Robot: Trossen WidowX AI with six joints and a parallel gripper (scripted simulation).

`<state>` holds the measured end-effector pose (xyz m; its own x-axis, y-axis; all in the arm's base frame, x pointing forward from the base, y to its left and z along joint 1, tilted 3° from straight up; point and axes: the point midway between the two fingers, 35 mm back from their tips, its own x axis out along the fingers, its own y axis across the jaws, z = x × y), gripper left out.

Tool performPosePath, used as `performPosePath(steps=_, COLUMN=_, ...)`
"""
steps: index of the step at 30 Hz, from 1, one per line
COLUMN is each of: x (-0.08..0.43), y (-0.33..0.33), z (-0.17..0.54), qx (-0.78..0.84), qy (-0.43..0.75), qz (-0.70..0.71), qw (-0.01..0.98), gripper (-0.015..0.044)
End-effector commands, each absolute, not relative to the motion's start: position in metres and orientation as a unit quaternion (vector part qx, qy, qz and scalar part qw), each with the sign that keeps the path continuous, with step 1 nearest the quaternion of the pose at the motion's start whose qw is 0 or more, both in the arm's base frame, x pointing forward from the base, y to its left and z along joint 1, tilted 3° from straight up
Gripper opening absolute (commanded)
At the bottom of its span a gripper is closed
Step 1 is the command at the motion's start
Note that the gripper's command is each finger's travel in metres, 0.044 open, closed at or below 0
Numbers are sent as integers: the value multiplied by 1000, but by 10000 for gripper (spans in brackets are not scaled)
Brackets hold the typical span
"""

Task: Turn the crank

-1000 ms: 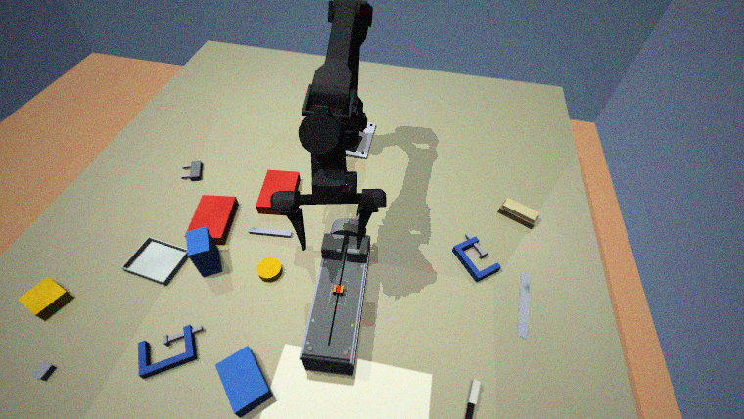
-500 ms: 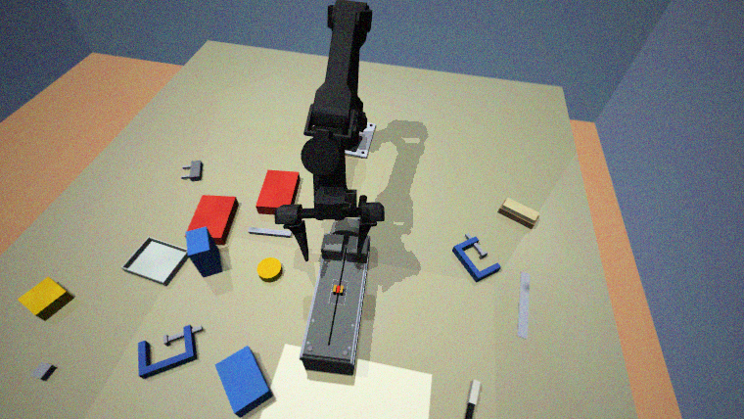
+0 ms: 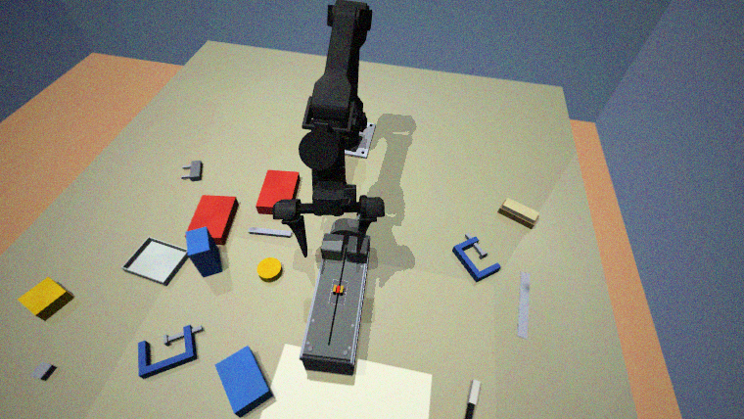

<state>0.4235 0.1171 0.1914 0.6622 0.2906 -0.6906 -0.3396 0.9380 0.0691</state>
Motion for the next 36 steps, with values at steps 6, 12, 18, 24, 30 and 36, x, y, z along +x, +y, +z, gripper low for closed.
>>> performPosePath(steps=6, x=421, y=115, z=233, qx=-33, qy=365, qz=174, qw=914, gripper=440)
performPosePath(steps=12, x=398, y=121, z=234, qx=-26, qy=371, qz=160, qw=915, gripper=440)
performPosePath(steps=18, x=362, y=127, z=233, qx=-19, qy=376, qz=141, qw=916, gripper=440)
performPosePath(steps=24, x=325, y=129, z=231, qx=-17, qy=376, qz=128, qw=917, gripper=440)
performPosePath(steps=30, x=293, y=127, z=228, qx=-13, qy=370, qz=110, qw=922, gripper=440)
performPosePath(steps=36, x=281, y=125, z=225, qx=-11, qy=366, qz=103, qw=925, gripper=440)
